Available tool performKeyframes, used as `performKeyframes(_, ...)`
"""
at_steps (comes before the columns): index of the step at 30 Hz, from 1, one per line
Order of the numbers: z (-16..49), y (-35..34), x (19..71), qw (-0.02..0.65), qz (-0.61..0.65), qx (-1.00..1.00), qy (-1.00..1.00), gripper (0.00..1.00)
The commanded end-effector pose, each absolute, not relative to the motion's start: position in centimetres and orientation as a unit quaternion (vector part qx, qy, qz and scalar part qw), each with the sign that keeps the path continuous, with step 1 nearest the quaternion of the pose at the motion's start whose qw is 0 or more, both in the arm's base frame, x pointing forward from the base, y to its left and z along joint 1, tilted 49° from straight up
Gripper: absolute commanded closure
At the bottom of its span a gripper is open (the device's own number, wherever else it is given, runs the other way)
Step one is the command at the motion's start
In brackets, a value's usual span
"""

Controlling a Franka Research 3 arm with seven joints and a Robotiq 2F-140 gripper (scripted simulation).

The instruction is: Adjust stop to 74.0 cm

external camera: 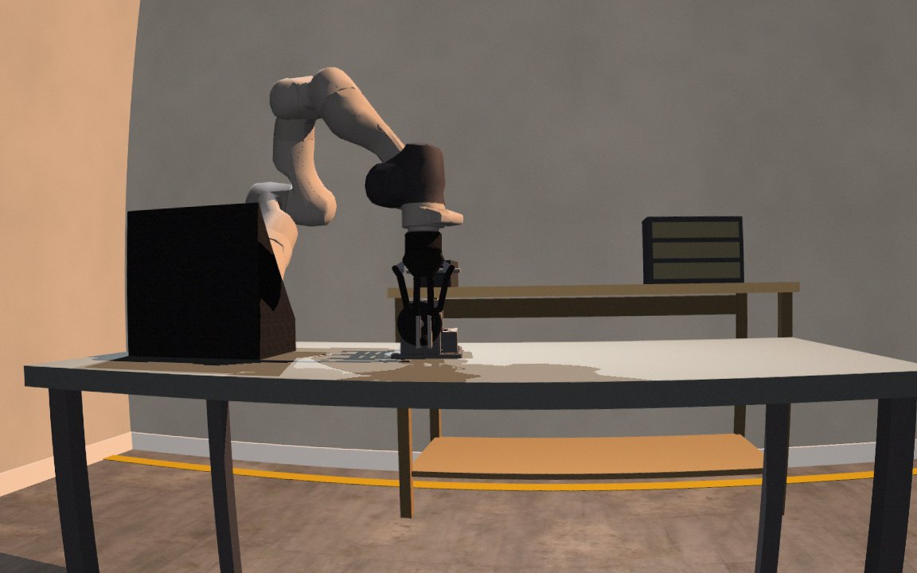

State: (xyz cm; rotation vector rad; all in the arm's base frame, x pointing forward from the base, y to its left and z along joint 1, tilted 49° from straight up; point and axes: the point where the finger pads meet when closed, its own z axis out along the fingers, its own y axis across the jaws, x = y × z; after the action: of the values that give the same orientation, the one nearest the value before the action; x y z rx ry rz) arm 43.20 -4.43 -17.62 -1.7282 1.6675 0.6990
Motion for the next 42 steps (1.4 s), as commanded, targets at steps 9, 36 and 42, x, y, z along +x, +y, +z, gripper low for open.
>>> performKeyframes(9,-16.6,-5.4,44.9,0.316,0.264,-0.653,0.636,0.96)
performKeyframes(36,-14.4,-7.9,44.8,0.316,0.264,-0.653,0.636,0.96)
performKeyframes(42,-14.2,-8.2,44.5,0.316,0.264,-0.653,0.636,0.96)
